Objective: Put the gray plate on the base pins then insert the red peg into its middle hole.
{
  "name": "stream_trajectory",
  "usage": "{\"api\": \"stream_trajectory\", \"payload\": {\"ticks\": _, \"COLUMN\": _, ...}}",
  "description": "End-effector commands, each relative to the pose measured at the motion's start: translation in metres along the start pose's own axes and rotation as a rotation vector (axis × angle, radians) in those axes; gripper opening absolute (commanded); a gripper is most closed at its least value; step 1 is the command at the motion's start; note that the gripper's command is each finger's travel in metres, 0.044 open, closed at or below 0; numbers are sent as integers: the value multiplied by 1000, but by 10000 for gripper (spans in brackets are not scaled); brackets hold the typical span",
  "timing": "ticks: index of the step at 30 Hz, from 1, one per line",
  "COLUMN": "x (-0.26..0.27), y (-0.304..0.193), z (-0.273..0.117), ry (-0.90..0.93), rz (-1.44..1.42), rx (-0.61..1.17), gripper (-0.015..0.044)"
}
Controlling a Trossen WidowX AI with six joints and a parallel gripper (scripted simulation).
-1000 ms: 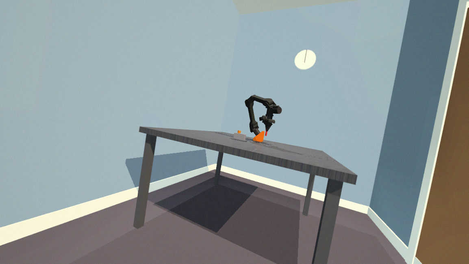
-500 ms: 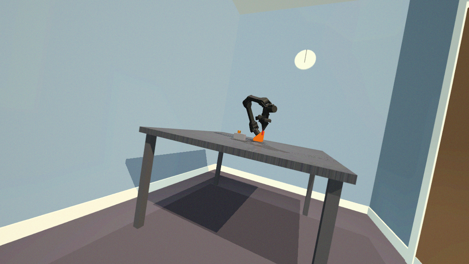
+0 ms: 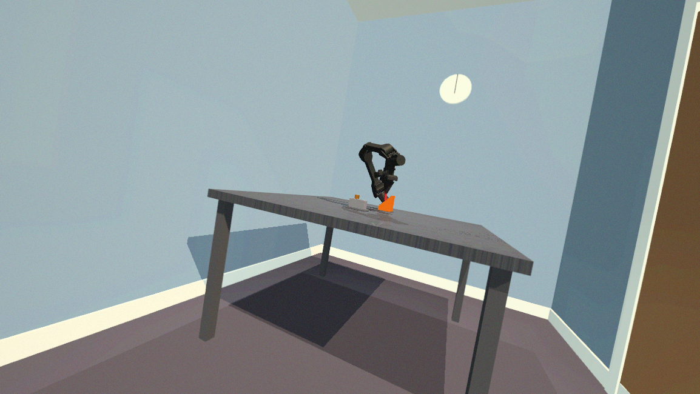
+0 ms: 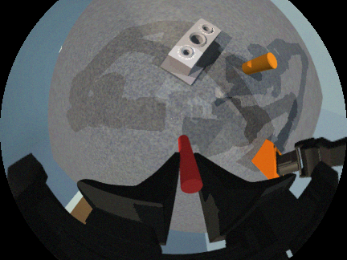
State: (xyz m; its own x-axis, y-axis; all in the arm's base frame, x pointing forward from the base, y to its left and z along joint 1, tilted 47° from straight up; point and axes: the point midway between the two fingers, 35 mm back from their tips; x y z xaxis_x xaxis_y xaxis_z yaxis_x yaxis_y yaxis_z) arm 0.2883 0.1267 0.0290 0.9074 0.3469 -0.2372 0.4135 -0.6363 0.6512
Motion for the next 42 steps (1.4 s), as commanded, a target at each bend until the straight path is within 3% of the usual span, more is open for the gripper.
{"api": "stream_trajectory", "payload": {"ticks": 1, "x": 2, "y": 14, "z": -1, "ry": 4, "rz": 0, "rx": -4, "gripper": 0}}
{"api": "stream_trajectory", "payload": {"ticks": 42, "x": -4, "y": 142, "z": -1, "ry": -10, "rz": 7, "rx": -34, "gripper": 0}}
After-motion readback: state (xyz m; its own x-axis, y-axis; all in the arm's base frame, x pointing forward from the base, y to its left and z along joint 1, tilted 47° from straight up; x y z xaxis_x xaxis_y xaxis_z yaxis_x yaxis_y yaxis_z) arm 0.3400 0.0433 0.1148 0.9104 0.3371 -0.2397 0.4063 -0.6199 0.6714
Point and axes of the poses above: the point midway between the two fingers, 35 mm back from their tips, its own z axis out along the fingers, its own x axis across the jaws, y = z × x, and after that the axes turned 4 degrees about z, right-handed
